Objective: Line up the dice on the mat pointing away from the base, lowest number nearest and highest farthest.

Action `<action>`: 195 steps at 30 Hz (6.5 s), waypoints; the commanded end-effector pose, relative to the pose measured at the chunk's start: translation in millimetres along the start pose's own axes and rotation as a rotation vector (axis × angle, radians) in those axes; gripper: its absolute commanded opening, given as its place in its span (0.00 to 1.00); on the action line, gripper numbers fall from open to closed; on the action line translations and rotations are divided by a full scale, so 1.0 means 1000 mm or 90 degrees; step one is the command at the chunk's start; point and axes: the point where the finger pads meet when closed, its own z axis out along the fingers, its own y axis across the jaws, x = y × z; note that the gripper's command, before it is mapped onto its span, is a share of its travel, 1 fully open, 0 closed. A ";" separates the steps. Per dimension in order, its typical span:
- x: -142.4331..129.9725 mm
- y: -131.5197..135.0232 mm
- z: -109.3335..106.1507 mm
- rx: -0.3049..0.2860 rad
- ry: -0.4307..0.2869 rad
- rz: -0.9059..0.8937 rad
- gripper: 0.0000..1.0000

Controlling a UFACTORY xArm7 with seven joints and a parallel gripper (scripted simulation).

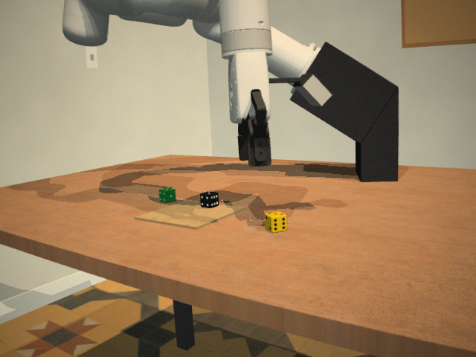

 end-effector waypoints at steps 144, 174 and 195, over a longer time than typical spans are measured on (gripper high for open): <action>0.023 0.026 0.059 0.023 -0.009 -0.131 0.42; 0.024 0.028 0.059 0.023 -0.009 -0.131 0.42; 0.024 0.028 0.059 0.023 -0.009 -0.131 0.42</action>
